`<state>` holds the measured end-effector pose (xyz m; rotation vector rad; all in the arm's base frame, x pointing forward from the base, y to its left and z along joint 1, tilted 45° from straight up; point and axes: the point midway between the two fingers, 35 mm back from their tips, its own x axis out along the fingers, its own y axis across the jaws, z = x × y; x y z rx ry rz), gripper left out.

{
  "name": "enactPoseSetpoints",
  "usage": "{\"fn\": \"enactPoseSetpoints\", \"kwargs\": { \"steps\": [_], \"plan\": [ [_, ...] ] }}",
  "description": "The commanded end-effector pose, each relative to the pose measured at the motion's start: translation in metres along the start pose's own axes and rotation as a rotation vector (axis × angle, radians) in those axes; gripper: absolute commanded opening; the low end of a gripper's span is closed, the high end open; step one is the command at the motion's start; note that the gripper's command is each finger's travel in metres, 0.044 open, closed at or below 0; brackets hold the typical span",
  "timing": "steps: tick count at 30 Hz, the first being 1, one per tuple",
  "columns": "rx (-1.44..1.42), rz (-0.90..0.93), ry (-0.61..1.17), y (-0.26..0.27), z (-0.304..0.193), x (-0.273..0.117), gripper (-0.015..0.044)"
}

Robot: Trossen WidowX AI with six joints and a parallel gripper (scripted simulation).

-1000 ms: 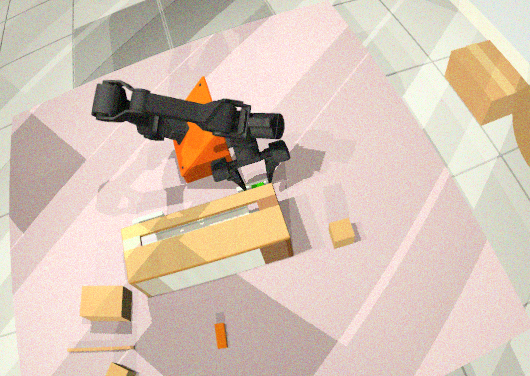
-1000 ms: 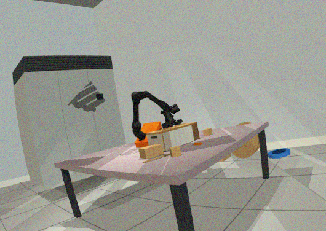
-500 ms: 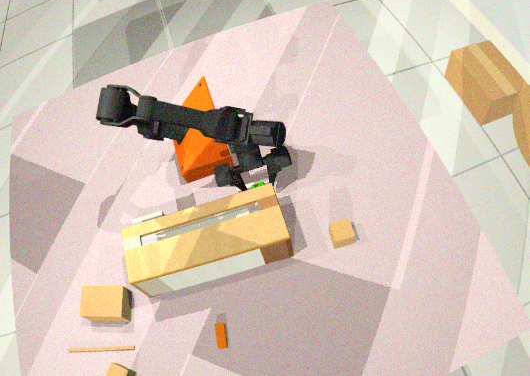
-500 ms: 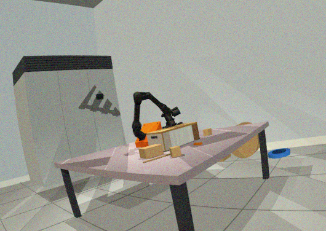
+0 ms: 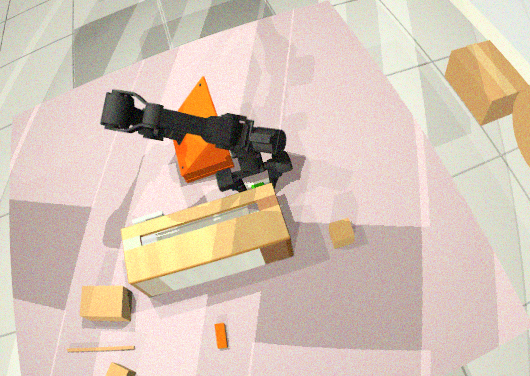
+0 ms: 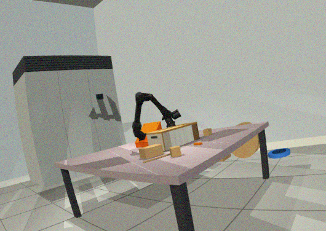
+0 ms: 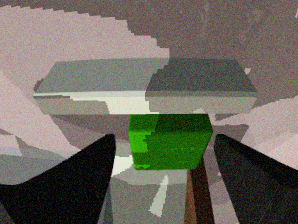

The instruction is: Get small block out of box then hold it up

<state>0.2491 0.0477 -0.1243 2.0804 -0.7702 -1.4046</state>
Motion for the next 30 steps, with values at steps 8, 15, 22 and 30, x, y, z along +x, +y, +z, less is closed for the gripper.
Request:
{"fn": "enactPoseSetpoints", "kwargs": {
  "steps": [8,15,22,30],
  "plan": [
    [-0.008,0.007,0.000,0.001,0.004,0.005,0.0127],
    [-0.008,0.006,-0.001,0.000,0.000,-0.001,0.0000],
    [-0.006,0.003,-0.002,-0.001,-0.017,-0.038,0.0000],
    [-0.003,-0.010,0.002,-0.002,-0.024,-0.056,0.0000]
  ]
}}
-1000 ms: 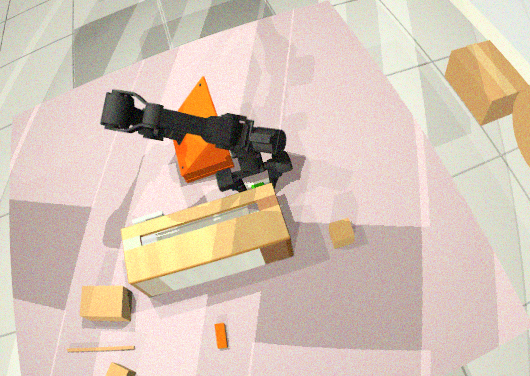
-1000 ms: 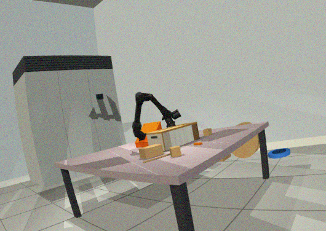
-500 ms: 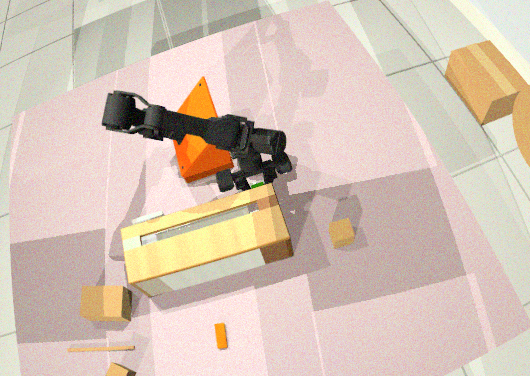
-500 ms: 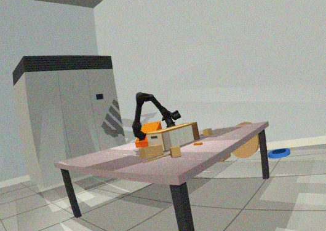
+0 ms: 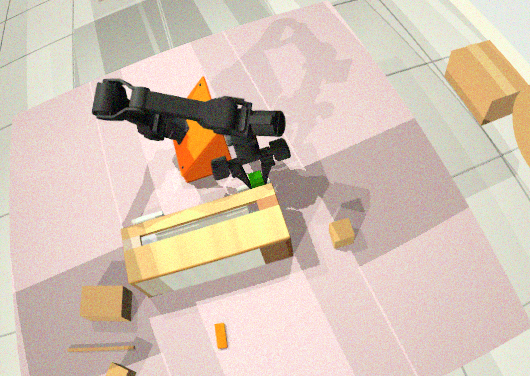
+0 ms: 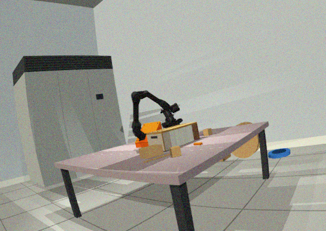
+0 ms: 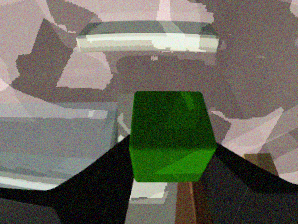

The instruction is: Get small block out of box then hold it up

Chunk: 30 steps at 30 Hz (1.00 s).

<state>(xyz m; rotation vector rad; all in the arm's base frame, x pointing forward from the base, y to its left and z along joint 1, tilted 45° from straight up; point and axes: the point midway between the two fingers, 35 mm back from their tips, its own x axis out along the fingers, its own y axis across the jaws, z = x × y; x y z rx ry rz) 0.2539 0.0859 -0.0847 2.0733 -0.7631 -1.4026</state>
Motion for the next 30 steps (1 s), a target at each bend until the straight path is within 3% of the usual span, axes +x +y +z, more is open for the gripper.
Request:
{"fn": "enactPoseSetpoints", "kwargs": {
  "steps": [1,15,30],
  "plan": [
    [0.008,-0.022,0.004,-0.002,-0.005,-0.009,0.0000],
    [-0.125,-0.168,0.056,-0.003,-0.030,-0.063,0.0000],
    [-0.526,-0.260,0.078,0.014,-0.029,-0.098,0.0000]
  ]
}}
